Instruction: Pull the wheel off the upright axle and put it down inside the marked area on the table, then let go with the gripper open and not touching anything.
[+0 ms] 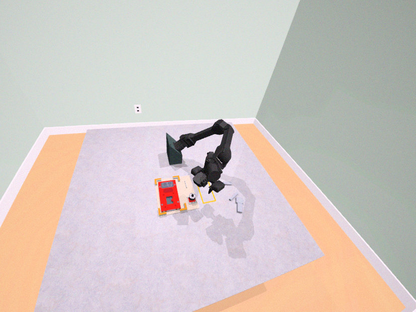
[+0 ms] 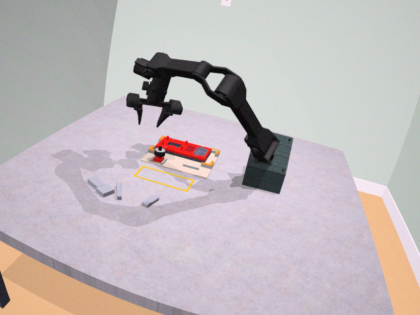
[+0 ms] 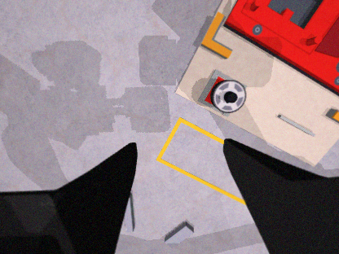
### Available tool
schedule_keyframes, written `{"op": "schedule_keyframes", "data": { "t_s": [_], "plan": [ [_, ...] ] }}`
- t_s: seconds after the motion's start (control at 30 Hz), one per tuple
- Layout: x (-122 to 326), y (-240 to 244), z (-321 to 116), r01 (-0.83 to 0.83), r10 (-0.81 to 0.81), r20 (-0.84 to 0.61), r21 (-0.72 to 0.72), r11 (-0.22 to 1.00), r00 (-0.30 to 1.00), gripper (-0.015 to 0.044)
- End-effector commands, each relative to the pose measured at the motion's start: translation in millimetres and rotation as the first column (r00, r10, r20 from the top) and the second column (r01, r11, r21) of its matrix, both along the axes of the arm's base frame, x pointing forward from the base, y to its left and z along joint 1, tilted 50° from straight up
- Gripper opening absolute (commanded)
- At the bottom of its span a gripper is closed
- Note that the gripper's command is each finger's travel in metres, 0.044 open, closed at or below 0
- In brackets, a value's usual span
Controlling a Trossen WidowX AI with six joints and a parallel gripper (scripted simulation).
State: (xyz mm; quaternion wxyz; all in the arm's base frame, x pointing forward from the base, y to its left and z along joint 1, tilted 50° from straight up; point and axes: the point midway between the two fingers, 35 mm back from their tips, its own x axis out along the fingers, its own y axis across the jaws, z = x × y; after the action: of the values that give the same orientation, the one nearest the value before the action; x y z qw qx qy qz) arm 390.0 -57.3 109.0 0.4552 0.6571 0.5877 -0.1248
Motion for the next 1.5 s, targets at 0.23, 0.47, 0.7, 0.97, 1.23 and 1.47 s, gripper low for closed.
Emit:
{"op": "schedule_keyframes", "data": {
  "t_s": [0.23, 0.47, 0.7, 0.97, 1.23, 1.47],
  "plan": [
    [-30, -5, -68, 0.252, -0.166, -0.447, 0.138, 0.958, 0.879, 0.03],
    [-33, -2, -65, 0.252, -0.166, -0.448, 0.138, 0.958, 0.879, 0.03],
    [-33, 3, -68, 0.252, -0.167, -0.448, 0.138, 0.958, 0.878, 0.03],
    [-26, 32, -94, 0.252, -0.167, -0.447, 0.137, 0.958, 0.879, 0.03],
    [-24, 56, -112, 0.252, -0.165, -0.447, 0.142, 0.957, 0.879, 0.03],
    [-23, 54, -109, 0.243, -0.16, -0.442, 0.137, 0.96, 0.883, 0.0188]
  ]
}}
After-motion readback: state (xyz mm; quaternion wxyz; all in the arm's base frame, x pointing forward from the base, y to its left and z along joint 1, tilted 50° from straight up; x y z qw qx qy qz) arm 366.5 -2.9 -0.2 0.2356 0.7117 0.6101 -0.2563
